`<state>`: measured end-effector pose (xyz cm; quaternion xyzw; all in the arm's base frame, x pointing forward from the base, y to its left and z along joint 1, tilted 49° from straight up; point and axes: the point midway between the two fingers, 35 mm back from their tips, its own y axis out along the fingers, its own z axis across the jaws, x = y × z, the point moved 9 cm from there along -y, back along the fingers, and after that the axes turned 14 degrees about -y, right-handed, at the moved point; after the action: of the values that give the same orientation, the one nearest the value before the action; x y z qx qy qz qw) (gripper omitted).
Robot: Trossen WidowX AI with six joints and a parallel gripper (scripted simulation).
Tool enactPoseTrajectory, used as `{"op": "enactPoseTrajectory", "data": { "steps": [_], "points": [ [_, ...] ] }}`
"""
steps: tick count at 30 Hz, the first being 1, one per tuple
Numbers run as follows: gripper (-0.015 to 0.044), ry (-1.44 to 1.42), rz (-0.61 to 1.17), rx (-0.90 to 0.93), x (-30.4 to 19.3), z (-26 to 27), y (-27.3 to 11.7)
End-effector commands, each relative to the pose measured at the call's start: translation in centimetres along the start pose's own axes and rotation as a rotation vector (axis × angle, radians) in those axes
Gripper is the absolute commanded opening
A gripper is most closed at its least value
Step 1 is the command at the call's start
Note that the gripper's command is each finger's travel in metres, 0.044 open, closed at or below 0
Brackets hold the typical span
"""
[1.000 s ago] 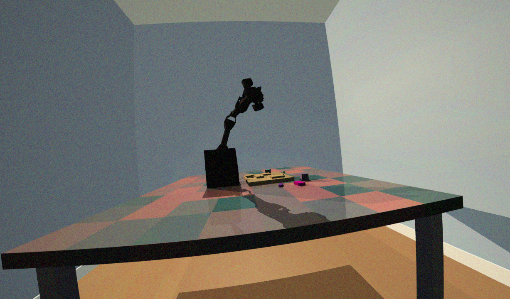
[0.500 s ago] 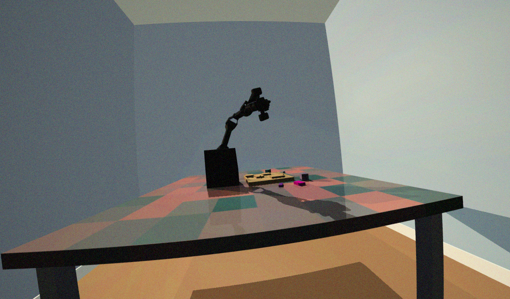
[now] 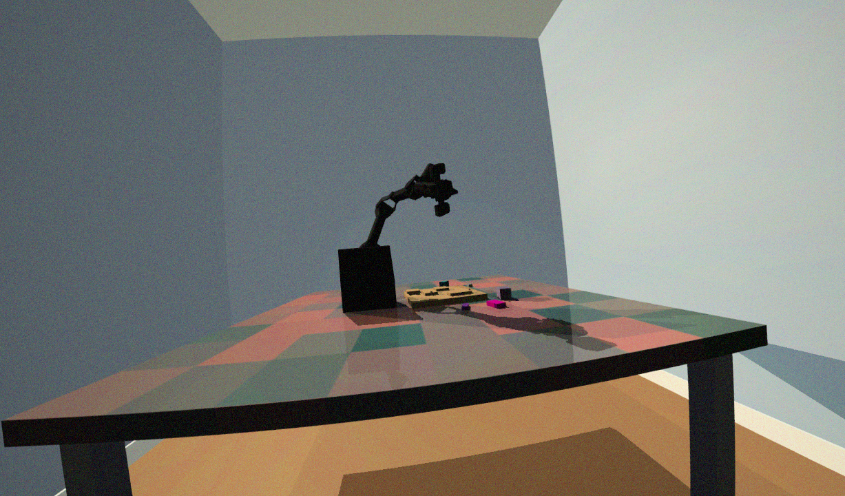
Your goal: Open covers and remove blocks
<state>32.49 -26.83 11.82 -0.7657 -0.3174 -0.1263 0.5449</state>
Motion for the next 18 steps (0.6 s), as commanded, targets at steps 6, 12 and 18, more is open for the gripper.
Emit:
{"op": "enactPoseTrajectory", "data": {
  "steps": [6, 12, 18],
  "points": [
    [0.0000, 0.012, -0.027, 0.136, 1.8, 3.2, -0.1],
    [0.0000, 0.019, -0.036, 0.230, 2.9, 5.5, -0.1],
    [0.0000, 0.027, -0.040, 0.324, 3.9, 7.7, -0.3]
  ]
}}
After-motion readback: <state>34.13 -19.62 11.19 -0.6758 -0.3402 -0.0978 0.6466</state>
